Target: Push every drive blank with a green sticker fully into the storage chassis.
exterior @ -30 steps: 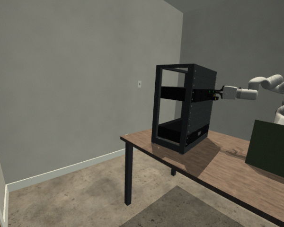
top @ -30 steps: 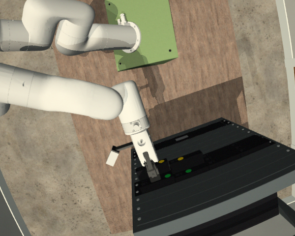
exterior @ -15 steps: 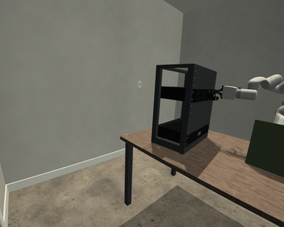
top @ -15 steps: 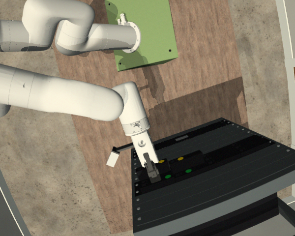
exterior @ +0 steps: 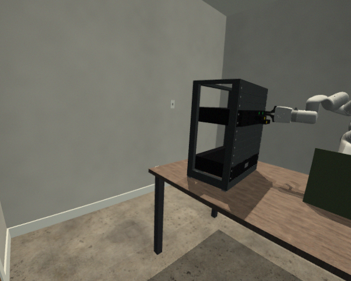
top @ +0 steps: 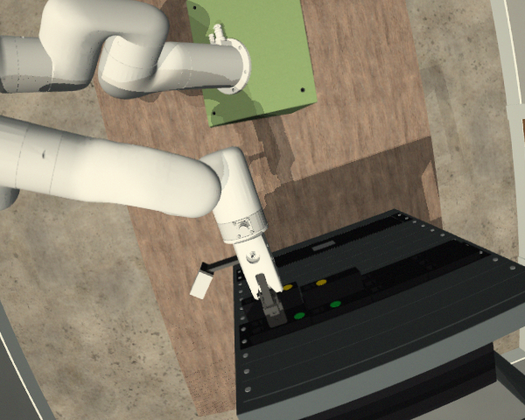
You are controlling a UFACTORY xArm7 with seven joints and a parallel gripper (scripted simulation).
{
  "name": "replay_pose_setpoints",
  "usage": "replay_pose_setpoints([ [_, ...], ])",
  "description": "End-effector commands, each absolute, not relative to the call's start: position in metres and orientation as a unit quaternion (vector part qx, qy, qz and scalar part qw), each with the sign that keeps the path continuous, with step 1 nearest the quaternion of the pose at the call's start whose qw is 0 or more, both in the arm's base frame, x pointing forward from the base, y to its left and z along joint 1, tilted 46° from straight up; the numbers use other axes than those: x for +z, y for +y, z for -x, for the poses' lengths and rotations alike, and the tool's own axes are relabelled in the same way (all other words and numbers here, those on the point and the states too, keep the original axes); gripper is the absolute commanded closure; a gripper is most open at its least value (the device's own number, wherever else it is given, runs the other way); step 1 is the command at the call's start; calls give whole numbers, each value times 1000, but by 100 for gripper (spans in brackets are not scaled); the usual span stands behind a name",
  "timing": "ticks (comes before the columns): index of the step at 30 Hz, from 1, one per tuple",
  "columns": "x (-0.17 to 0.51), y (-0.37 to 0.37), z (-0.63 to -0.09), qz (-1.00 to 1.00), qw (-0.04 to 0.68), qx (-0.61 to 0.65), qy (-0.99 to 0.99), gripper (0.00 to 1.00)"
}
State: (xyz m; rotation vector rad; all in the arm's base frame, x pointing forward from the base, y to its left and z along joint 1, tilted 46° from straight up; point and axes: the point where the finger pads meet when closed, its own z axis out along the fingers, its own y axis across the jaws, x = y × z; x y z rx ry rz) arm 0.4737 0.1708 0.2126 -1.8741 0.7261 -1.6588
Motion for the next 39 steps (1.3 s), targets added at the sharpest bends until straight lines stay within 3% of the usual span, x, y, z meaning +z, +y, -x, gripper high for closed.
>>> replay_pose_setpoints([
  [1,214,172,-474,693,266,-614,268,100],
  [23,214,172,-473,693,266,-614,268,100],
  [39,222,170,-404,693,266,-614,268,100],
])
